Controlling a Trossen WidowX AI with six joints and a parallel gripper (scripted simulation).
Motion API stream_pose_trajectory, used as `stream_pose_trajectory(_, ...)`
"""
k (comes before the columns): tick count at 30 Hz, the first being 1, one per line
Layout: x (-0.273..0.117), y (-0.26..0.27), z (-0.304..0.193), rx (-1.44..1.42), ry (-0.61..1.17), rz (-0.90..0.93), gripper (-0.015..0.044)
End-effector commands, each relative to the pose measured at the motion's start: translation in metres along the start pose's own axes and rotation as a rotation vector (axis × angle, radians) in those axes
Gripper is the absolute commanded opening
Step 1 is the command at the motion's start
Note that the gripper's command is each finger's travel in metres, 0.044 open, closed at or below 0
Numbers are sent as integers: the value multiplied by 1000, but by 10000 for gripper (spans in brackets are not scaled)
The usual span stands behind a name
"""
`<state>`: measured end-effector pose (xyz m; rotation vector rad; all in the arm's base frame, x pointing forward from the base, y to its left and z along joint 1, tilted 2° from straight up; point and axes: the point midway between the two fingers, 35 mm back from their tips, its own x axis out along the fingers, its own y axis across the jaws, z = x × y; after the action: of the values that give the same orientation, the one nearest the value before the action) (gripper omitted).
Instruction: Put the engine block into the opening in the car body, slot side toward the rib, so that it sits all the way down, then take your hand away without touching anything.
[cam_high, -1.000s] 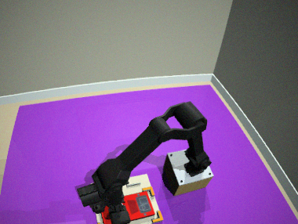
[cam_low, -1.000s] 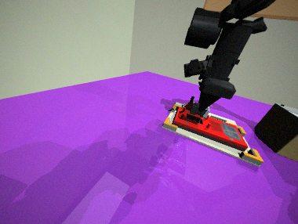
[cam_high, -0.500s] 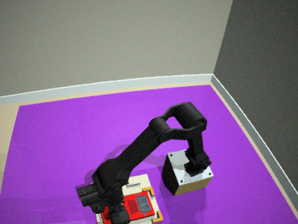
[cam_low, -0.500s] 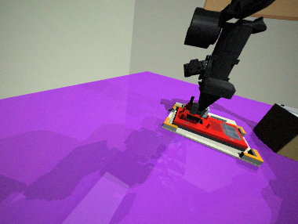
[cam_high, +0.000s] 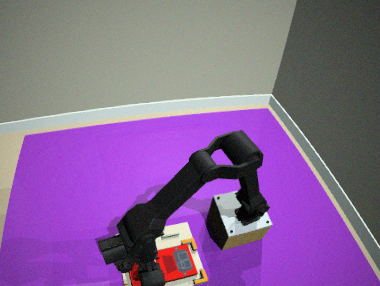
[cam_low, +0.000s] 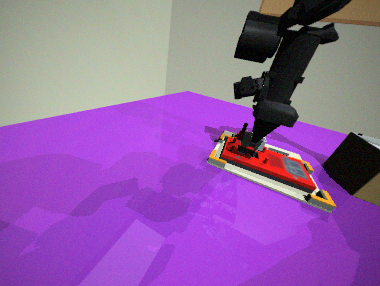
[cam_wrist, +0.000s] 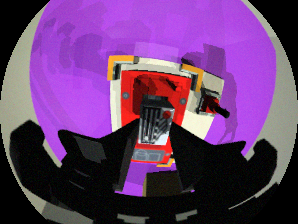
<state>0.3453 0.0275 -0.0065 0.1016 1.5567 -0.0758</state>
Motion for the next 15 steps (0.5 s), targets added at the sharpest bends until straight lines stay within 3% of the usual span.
stream_pose_trajectory(1,1,1,0,-7,0,5,160)
stream_pose_trajectory(15,4,1,0,-14,0,5,160)
